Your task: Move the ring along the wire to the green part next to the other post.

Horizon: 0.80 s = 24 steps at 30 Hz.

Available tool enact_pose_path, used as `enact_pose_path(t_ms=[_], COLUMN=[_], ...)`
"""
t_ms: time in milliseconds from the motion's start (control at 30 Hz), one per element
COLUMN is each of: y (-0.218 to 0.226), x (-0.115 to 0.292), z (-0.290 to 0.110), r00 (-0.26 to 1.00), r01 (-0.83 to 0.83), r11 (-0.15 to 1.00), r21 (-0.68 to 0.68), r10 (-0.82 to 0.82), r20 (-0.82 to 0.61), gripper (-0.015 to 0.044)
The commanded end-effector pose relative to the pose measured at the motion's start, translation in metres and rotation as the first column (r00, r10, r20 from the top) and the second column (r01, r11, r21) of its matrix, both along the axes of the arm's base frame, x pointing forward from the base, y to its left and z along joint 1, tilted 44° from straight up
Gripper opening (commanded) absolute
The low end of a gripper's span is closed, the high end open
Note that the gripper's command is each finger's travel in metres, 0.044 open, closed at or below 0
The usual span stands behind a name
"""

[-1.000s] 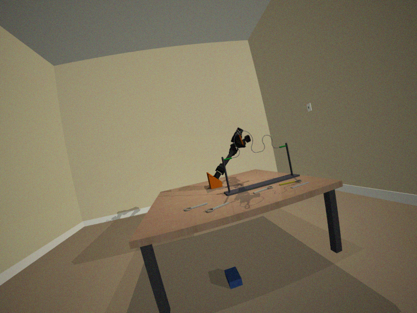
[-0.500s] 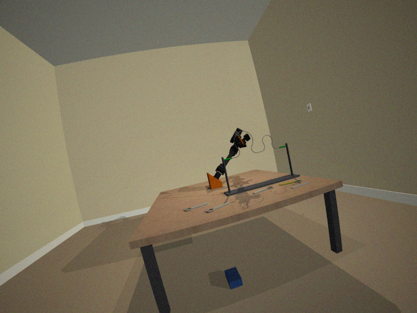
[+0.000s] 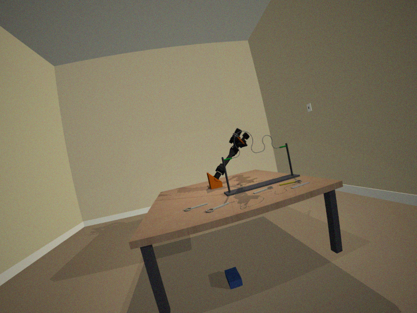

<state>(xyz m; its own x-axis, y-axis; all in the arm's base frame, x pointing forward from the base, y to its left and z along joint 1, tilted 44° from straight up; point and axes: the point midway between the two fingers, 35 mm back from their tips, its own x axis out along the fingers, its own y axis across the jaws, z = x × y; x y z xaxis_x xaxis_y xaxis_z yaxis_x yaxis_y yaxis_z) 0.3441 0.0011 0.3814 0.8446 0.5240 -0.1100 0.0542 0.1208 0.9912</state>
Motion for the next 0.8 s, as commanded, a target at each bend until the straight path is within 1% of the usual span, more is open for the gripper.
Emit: enact_pose_path(t_ms=[0, 767], y=[0.0, -0.001], x=[-0.001, -0.001], z=[0.001, 0.011], r00=[1.0, 1.0], r01=[-0.004, -0.012], r11=[0.999, 0.948], r21=[0.045, 0.317], r10=[0.004, 0.018], r20=[-0.003, -0.018], gripper=[-0.015, -0.015])
